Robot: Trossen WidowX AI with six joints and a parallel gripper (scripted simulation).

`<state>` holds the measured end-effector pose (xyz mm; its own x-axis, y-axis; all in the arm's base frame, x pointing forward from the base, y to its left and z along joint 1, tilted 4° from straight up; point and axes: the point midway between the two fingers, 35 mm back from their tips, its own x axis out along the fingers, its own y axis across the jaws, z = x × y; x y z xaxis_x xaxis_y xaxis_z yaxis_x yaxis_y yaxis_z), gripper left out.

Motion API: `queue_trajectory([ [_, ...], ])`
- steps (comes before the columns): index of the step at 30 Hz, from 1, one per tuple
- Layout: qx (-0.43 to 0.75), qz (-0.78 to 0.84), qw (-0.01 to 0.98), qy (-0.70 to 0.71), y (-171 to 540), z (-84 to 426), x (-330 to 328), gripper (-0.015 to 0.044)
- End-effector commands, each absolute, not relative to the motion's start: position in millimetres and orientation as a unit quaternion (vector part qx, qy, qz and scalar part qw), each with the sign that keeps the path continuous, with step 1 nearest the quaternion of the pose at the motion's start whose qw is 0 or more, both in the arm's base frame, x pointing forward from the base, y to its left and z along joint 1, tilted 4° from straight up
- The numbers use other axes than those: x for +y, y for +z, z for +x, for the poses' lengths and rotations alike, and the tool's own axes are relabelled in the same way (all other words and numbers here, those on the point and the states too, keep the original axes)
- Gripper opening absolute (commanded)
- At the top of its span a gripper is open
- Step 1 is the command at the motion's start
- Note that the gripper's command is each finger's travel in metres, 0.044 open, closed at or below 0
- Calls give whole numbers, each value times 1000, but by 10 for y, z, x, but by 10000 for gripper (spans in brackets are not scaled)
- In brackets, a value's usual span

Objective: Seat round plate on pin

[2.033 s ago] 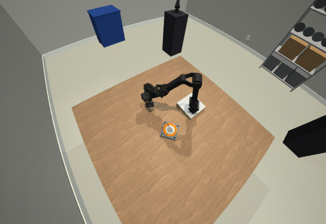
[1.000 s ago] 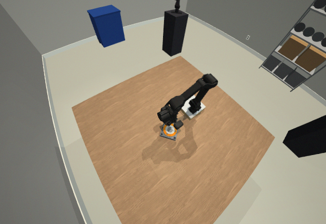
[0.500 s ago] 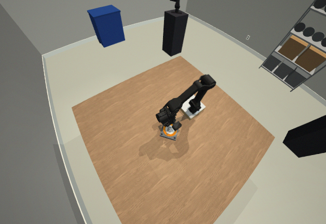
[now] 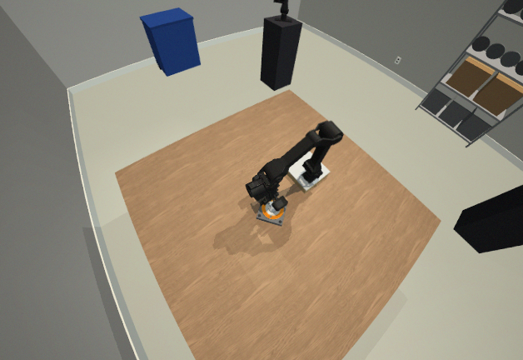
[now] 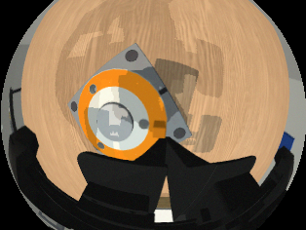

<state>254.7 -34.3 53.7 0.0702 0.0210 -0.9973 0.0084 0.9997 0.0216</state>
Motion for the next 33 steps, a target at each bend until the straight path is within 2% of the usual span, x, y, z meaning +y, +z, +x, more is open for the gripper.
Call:
queue_trajectory([
  [1,678,10,735,7,558,2614,-349,0],
  [33,677,10,736,7,657,2850,-316,0],
])
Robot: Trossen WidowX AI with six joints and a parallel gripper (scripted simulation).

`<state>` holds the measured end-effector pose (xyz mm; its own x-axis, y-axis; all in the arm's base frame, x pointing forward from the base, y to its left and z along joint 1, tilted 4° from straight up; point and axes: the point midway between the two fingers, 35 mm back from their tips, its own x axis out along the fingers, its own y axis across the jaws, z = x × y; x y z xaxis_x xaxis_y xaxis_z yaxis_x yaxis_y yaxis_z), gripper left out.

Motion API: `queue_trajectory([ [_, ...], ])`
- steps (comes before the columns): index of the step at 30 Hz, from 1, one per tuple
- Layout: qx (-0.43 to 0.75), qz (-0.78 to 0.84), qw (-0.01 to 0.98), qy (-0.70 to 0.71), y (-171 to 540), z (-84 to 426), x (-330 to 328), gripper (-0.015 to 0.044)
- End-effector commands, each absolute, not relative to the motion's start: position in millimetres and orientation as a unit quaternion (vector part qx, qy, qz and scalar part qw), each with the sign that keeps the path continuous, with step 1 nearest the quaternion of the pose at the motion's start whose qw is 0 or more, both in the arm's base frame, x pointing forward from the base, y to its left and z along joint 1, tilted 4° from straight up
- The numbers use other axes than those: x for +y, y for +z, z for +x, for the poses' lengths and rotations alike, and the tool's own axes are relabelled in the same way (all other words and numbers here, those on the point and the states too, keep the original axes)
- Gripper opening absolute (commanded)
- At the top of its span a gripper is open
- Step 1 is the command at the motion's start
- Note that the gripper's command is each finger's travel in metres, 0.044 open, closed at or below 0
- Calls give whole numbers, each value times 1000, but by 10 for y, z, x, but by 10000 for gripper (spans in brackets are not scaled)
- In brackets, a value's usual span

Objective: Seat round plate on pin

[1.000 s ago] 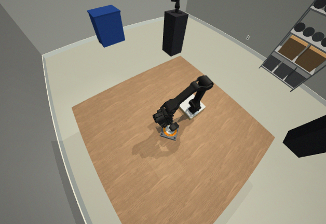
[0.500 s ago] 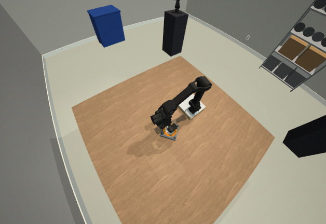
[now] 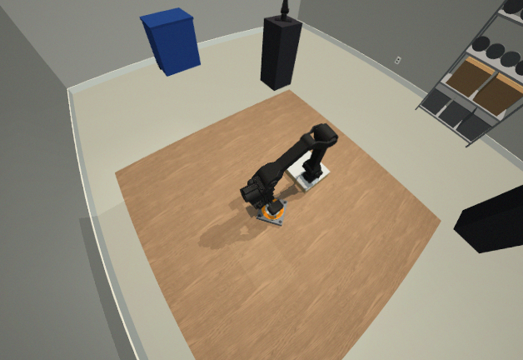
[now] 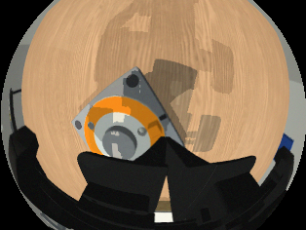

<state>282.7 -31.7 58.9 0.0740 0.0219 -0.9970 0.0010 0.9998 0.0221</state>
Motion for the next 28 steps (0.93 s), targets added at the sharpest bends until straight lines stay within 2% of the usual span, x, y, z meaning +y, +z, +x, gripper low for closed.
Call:
queue_trajectory([
  [1,677,10,736,7,708,2846,-318,0],
  [8,677,10,736,7,1051,2782,-330,0],
  [28,678,10,735,5,975,2794,-331,0],
])
